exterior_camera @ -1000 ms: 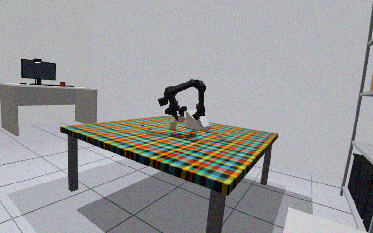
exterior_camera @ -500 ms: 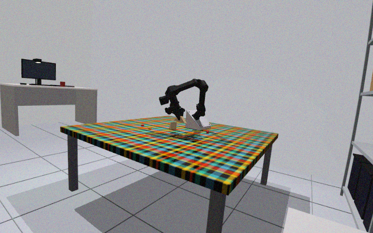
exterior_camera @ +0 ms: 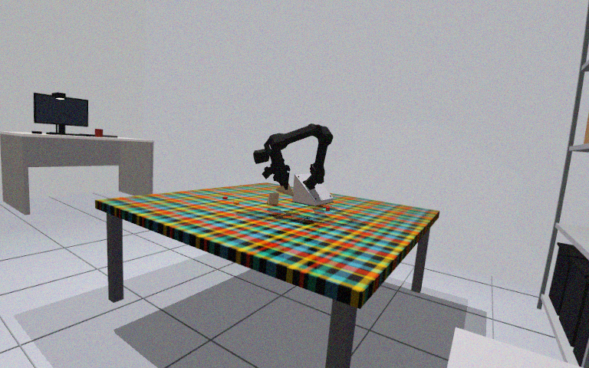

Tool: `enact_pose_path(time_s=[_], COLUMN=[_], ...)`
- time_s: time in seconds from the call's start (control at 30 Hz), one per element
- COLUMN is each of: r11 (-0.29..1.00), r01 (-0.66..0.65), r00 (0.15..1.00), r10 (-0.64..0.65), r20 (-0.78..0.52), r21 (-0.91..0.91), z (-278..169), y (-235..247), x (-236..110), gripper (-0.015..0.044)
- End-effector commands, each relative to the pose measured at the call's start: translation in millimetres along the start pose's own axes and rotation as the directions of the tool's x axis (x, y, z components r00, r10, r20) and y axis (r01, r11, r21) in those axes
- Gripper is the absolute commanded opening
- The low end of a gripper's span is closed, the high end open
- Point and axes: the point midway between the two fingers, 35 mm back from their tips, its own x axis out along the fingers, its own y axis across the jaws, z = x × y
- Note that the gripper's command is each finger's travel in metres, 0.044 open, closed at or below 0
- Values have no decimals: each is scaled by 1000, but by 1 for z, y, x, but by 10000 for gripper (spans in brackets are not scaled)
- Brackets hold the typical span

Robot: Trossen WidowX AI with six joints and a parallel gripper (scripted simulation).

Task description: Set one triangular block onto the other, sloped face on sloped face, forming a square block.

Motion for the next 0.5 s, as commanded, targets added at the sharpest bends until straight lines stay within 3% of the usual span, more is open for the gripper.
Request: enact_pose_path(time_s=[0.0,0.47], r11=[993,830], r01=[20,101], r00=[1000,995], r10=[-18,-71], r20=[12,75], r21=[-112,-548], z=[-2,-3], y=[-1,0], x=[1,1], gripper=[0,0])
